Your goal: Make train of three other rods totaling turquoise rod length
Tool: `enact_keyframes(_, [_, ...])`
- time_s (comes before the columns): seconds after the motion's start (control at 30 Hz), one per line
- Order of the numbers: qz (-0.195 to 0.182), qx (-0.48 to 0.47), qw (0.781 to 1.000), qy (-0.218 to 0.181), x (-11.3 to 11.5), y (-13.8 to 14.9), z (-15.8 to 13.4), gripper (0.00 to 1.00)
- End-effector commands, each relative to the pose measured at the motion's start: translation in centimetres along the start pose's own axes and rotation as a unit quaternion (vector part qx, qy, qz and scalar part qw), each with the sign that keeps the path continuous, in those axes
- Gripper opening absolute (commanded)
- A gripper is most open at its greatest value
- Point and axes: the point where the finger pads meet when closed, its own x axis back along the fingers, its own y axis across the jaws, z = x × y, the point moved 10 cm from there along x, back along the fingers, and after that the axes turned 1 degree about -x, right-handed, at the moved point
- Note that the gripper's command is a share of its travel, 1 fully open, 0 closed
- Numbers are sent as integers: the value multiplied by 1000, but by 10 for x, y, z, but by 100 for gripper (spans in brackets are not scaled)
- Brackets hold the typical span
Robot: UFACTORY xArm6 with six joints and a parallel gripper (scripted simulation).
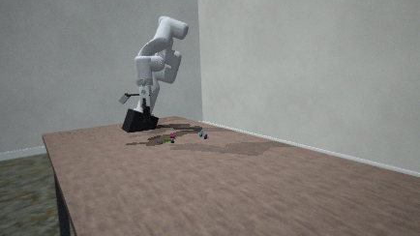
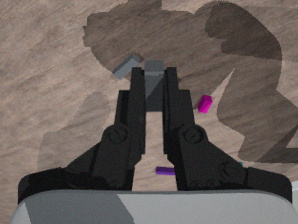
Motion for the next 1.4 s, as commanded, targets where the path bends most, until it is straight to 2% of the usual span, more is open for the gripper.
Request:
enact_keyframes(0.0, [4, -34, 999, 5, 3, 9, -42, 4])
enact_keyframes(0.33, [2, -116, 993, 0, 0, 53, -131, 4])
enact_keyframes(1.03, [1, -123, 992, 0, -1, 58, -138, 4])
enact_keyframes(1.2, [1, -124, 992, 1, -11, 57, -138, 4])
enact_keyframes(1.37, [1, -124, 992, 1, -31, 57, -139, 4])
